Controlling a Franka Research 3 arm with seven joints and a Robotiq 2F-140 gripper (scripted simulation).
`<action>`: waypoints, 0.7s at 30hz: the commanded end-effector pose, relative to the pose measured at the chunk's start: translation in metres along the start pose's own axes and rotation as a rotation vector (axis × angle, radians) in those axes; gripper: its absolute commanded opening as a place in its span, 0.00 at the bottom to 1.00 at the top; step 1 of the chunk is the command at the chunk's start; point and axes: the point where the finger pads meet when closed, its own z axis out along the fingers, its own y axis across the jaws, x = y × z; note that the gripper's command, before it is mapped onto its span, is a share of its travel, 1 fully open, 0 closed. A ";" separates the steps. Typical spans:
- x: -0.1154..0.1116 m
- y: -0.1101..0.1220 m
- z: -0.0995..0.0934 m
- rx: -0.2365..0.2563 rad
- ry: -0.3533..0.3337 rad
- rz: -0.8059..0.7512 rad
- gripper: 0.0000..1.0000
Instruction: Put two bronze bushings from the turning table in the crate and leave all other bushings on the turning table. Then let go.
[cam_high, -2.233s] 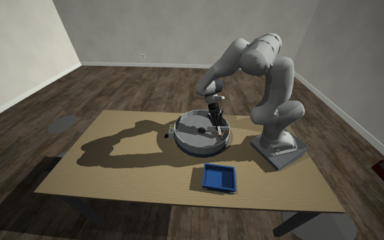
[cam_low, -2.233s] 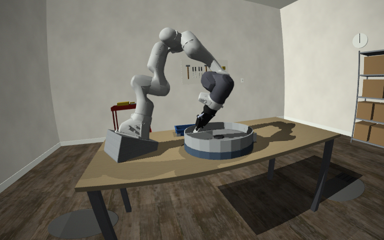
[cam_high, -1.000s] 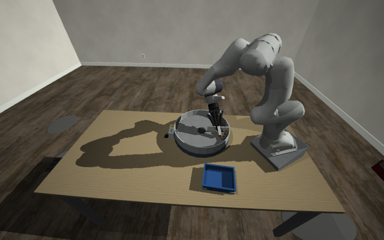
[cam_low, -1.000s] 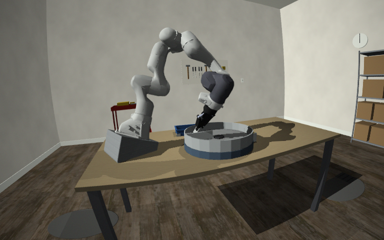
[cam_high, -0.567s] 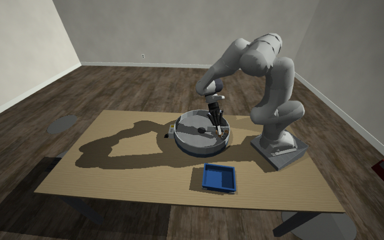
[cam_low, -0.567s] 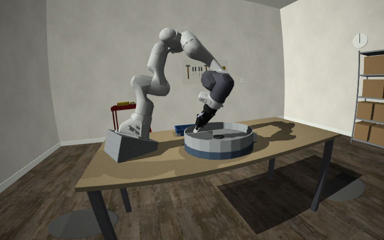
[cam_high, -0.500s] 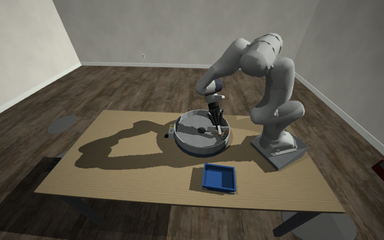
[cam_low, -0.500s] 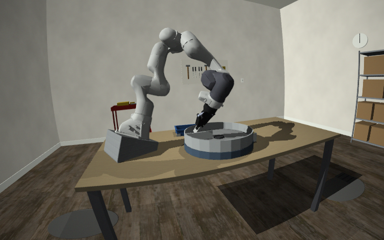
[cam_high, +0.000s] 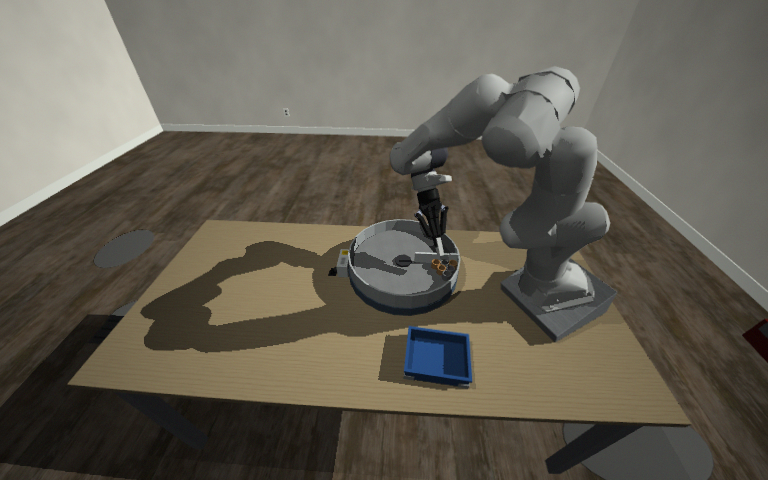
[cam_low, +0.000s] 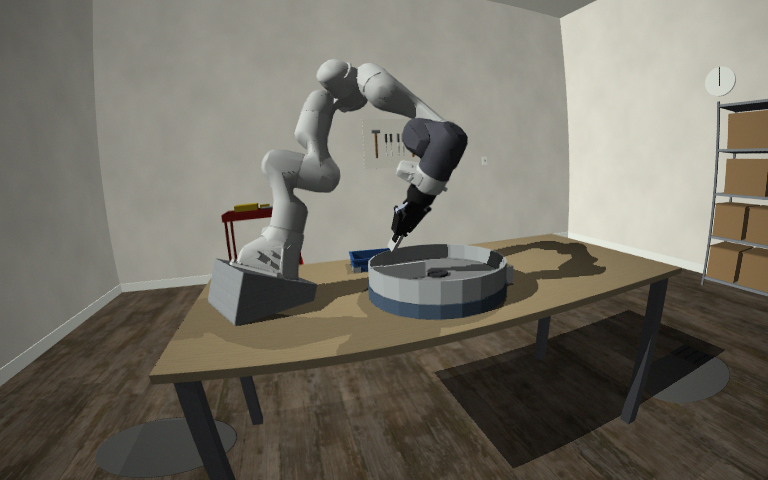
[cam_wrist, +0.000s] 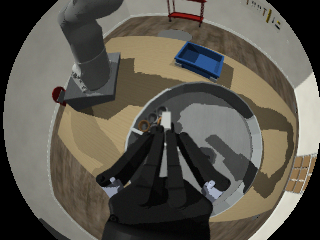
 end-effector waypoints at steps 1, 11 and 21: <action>0.015 0.001 -0.005 -0.008 0.031 -0.021 0.00; 0.019 0.000 -0.011 -0.008 0.031 -0.021 0.00; 0.019 0.000 -0.011 -0.008 0.031 -0.021 0.00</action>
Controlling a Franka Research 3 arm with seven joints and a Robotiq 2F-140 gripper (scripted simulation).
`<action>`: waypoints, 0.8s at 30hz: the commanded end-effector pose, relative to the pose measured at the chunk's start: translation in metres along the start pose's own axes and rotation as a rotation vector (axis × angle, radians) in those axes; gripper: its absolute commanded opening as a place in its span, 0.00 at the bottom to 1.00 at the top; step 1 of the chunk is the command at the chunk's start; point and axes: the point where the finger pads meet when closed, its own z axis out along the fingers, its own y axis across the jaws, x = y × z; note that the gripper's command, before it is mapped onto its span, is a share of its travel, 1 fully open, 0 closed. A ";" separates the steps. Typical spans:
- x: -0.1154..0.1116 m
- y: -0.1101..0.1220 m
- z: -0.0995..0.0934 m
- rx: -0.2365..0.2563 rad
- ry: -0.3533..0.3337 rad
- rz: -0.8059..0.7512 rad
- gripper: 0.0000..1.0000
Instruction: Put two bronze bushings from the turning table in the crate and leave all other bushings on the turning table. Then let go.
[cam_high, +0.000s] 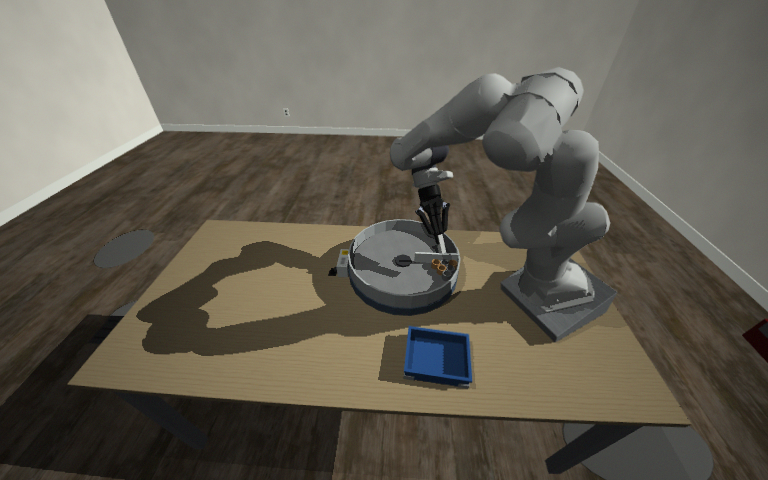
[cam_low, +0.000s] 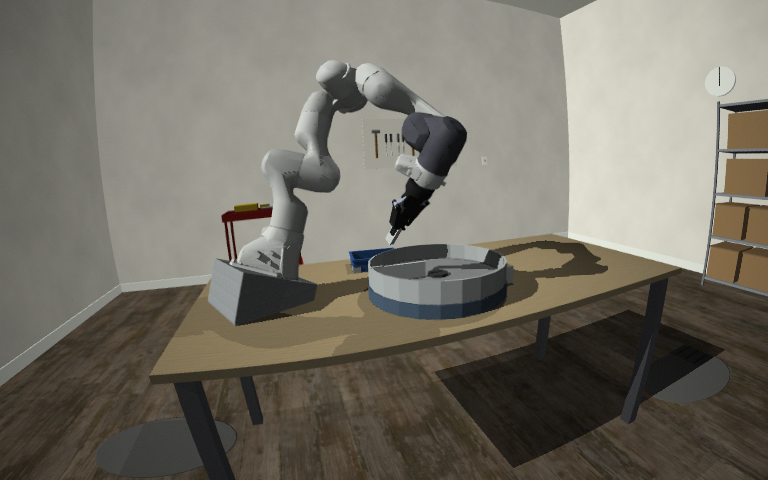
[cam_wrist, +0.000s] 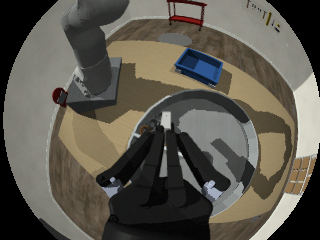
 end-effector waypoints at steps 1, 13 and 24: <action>0.001 0.001 -0.001 -0.003 0.001 -0.009 0.00; 0.001 0.001 -0.001 -0.003 0.001 -0.009 0.00; 0.001 0.001 -0.001 -0.003 0.001 -0.009 0.06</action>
